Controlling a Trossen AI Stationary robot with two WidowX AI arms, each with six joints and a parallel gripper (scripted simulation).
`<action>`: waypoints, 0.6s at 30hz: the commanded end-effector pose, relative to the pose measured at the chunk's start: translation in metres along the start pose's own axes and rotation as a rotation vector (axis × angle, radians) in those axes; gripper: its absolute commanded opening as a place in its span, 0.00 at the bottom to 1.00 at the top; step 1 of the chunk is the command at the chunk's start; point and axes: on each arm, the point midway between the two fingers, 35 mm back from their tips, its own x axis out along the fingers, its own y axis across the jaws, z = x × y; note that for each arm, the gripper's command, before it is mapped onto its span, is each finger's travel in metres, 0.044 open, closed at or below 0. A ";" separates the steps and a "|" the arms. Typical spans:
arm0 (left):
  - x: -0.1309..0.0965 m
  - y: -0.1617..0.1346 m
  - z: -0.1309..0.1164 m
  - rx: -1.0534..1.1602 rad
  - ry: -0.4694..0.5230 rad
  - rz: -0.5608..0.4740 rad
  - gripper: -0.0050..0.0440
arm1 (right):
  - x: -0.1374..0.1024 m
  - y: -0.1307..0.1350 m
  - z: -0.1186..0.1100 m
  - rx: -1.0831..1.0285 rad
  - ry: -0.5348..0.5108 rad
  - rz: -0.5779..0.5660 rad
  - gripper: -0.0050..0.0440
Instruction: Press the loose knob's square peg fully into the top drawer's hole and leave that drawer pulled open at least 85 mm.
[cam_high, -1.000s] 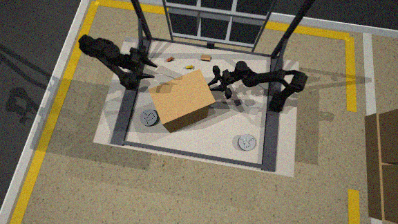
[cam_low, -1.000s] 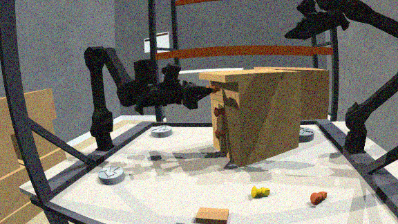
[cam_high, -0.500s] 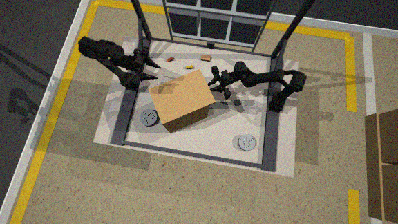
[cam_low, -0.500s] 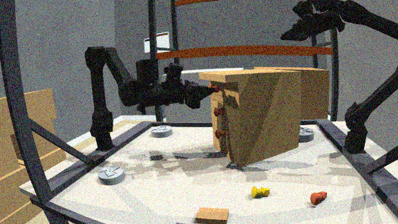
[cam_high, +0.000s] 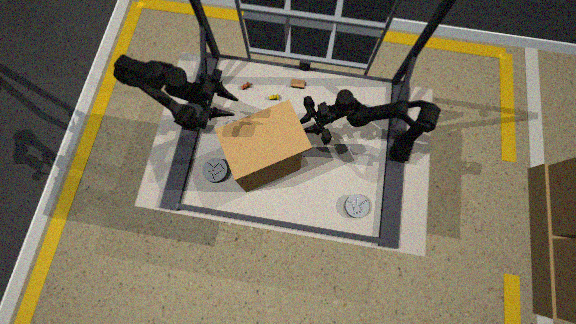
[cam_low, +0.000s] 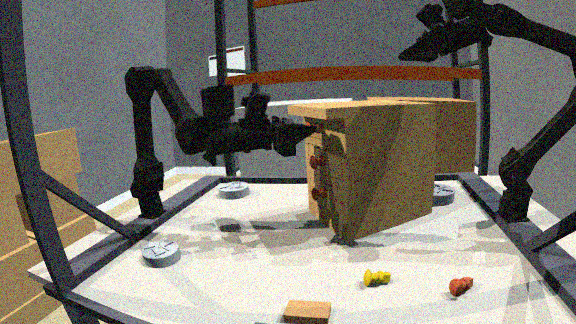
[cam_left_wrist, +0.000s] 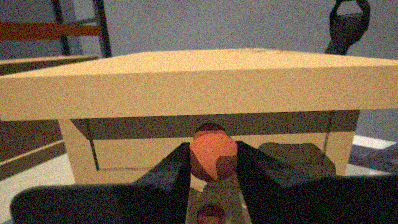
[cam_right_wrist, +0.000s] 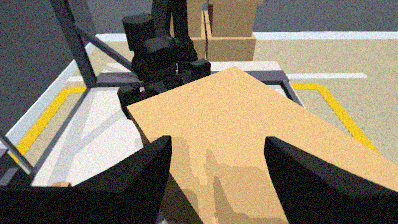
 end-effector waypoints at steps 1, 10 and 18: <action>0.009 -0.001 0.014 -0.030 -0.027 0.001 0.27 | 0.007 0.001 0.001 0.002 -0.006 0.003 0.59; 0.015 0.000 0.018 -0.034 -0.012 -0.009 0.27 | 0.017 0.002 0.001 0.002 -0.007 0.003 0.59; 0.021 0.000 0.015 -0.026 -0.008 -0.009 0.27 | 0.027 0.002 0.001 0.002 -0.008 0.003 0.59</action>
